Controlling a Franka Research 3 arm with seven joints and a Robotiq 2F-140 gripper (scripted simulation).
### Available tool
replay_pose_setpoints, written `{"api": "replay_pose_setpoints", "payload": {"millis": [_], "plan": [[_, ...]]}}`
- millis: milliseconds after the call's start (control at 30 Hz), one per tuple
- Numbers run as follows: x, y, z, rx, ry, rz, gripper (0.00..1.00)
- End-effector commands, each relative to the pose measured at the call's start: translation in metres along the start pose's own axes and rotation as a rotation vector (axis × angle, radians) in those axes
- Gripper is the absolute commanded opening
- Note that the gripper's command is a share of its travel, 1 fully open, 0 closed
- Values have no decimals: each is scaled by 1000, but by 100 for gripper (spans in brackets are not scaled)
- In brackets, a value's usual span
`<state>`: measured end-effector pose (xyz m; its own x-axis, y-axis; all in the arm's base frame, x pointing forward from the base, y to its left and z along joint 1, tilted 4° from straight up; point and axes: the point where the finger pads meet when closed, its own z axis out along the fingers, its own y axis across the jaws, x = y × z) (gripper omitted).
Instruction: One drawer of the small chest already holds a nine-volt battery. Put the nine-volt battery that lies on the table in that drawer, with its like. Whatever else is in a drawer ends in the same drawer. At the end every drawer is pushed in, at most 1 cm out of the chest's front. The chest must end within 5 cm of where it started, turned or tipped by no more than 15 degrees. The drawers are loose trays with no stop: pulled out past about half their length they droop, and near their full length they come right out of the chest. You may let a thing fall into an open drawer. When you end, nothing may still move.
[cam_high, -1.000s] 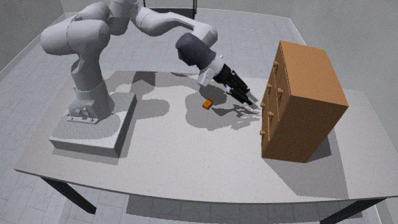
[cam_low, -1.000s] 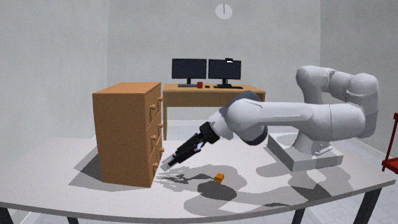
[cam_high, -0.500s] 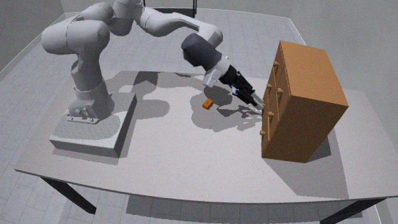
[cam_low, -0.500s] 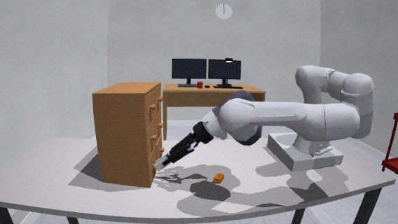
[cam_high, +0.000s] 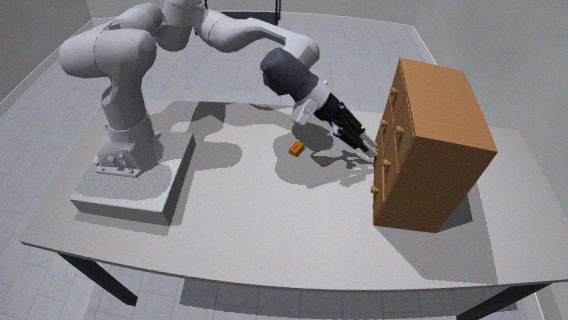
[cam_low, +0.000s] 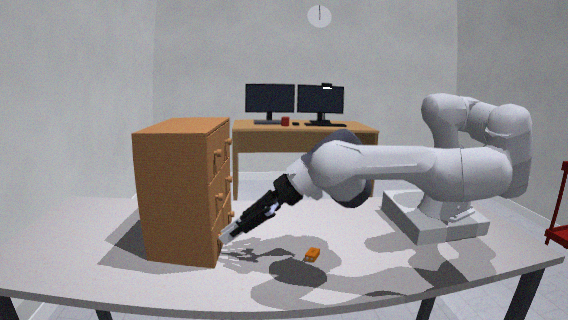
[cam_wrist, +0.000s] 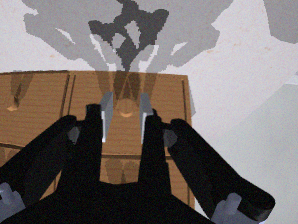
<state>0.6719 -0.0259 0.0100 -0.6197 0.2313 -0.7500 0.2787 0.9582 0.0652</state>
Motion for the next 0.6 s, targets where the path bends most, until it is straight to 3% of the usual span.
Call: {"api": "replay_pose_setpoints", "payload": {"millis": [0, 400, 433, 567], "plan": [[-2, 0, 0, 2, -2, 1, 20], [-2, 0, 0, 2, -2, 1, 20], [-2, 0, 0, 2, -2, 1, 8], [-2, 0, 0, 2, -2, 1, 8]]}}
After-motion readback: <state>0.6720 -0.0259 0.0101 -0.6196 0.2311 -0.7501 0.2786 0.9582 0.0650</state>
